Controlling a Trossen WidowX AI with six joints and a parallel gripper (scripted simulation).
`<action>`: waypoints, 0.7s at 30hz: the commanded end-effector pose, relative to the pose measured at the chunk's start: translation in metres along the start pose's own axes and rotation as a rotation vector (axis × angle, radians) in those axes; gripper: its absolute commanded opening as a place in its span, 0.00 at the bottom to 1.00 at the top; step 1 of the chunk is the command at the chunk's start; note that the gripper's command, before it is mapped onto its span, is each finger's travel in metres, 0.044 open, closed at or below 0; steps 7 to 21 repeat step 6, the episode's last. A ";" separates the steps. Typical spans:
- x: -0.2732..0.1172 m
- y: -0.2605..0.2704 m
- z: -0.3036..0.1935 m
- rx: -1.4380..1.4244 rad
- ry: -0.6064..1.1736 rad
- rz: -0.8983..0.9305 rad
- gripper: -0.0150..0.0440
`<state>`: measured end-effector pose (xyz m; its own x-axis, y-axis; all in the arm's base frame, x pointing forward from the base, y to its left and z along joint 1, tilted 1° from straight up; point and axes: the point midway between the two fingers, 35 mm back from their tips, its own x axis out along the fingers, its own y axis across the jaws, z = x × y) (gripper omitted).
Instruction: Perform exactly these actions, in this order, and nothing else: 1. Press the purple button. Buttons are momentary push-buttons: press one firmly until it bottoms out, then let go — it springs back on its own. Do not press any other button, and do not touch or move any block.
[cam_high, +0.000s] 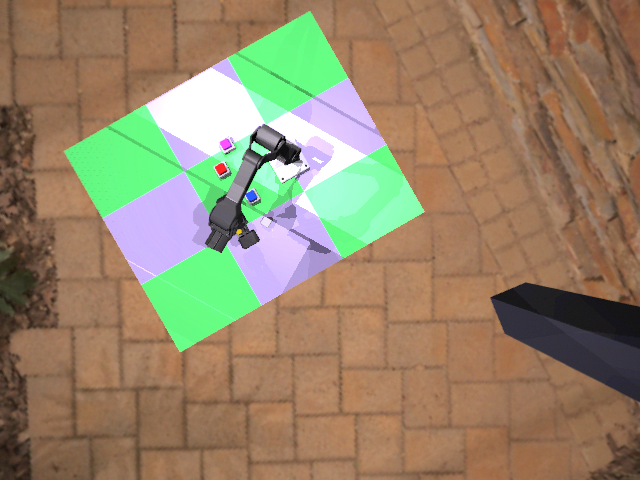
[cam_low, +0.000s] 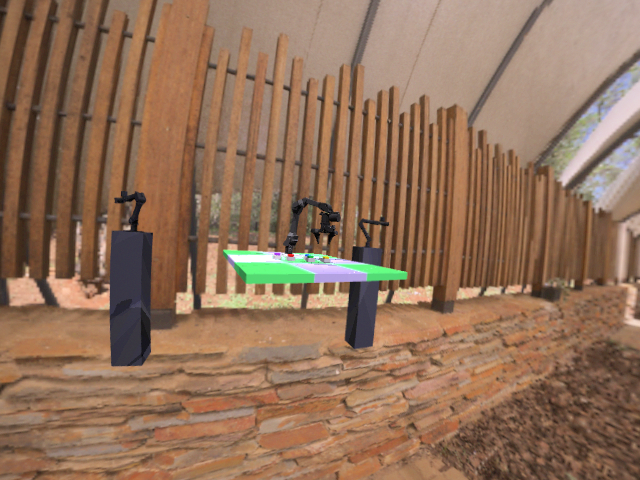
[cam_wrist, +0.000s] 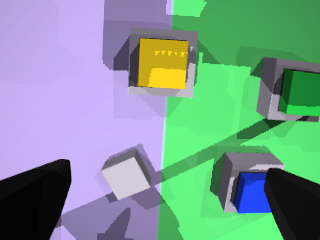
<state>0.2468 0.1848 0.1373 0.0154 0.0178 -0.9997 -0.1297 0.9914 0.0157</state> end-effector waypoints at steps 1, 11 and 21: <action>-0.007 0.047 -0.023 0.002 0.010 0.007 0.93; -0.007 0.049 -0.024 0.002 0.010 0.007 0.93; -0.007 0.049 -0.024 0.002 0.010 0.007 0.93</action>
